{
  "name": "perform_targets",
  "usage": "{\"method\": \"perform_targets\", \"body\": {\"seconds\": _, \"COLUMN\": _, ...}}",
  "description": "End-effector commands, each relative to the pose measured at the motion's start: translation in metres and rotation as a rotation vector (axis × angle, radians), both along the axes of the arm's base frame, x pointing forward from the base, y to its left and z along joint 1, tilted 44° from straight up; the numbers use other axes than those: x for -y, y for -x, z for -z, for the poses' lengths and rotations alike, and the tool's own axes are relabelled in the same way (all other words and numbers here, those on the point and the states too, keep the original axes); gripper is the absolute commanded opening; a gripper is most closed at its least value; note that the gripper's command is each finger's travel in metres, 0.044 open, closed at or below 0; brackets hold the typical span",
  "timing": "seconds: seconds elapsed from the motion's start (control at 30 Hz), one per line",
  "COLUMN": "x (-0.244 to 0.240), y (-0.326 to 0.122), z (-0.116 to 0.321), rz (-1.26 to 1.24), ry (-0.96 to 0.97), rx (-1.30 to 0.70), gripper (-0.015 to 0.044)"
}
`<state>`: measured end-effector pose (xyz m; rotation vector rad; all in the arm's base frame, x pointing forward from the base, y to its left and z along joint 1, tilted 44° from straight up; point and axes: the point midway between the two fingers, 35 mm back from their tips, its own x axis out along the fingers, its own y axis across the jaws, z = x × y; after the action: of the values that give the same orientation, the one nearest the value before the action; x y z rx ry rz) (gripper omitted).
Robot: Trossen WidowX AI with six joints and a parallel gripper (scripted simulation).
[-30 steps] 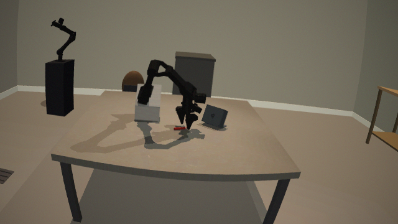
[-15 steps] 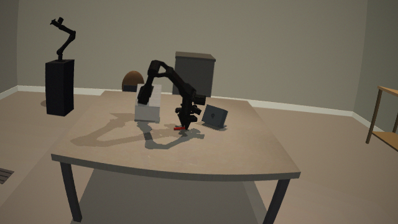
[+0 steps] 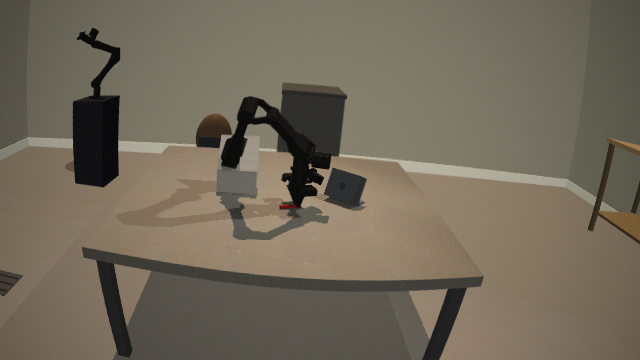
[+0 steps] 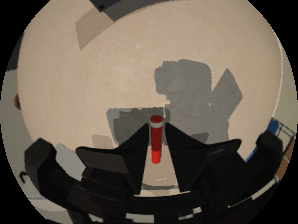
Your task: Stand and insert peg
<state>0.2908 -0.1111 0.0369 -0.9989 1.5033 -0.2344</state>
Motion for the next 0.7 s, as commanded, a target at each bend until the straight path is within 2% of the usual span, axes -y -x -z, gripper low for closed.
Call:
{"method": "perform_targets", "body": {"seconds": 0.0, "x": -0.0002, "y": 0.0000, "z": 0.0007, "rz": -0.003, "ry": -0.004, "rx": -0.003, "gripper": 0.0077}}
{"method": "perform_targets", "body": {"seconds": 0.13, "x": -0.0002, "y": 0.0000, "z": 0.0007, "rz": -0.003, "ry": -0.004, "rx": -0.003, "gripper": 0.0051}}
{"method": "perform_targets", "body": {"seconds": 0.67, "x": -0.0028, "y": 0.0040, "z": -0.0052, "rz": -0.063, "ry": -0.042, "rx": 0.057, "gripper": 0.0051}}
